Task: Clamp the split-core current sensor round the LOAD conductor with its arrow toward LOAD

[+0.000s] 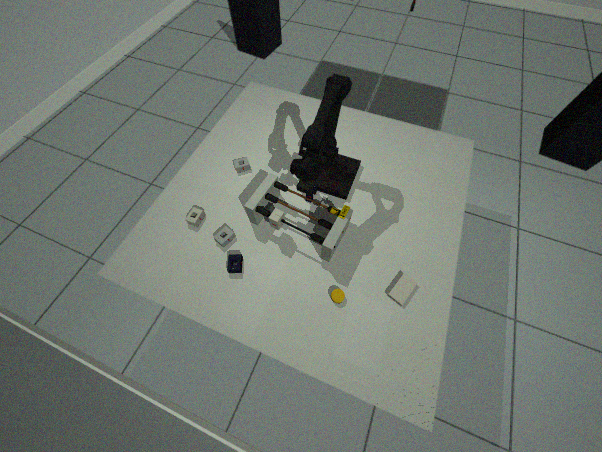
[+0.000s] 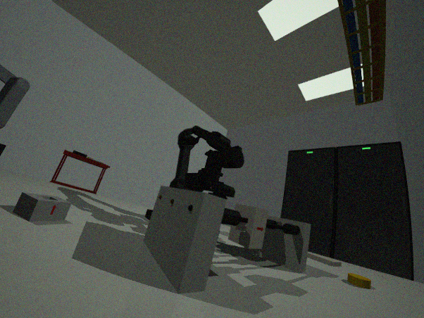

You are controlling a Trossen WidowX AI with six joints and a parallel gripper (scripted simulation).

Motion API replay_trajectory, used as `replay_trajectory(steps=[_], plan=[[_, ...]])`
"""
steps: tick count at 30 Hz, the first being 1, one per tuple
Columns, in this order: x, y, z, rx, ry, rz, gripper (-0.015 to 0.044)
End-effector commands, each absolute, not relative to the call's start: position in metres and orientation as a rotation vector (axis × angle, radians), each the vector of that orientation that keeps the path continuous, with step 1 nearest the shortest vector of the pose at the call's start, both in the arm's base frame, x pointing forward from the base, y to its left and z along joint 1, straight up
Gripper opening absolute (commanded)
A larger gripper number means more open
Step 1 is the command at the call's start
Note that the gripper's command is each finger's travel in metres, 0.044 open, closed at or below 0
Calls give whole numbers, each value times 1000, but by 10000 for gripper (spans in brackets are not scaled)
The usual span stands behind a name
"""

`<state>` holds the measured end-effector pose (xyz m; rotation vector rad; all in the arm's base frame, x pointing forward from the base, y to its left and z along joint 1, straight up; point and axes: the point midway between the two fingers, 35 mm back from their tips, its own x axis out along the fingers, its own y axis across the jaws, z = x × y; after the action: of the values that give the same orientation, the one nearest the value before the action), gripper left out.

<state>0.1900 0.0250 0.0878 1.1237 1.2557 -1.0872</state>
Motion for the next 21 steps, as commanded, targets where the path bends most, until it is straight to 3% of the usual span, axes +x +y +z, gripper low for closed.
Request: replay_trajectory(steps=[1,13,21], plan=[[190,24,82,1126,1249,-1093,320],[189,24,63,1126,1250,-1093,320],[189,25,67,1124,1256,-1089,247]])
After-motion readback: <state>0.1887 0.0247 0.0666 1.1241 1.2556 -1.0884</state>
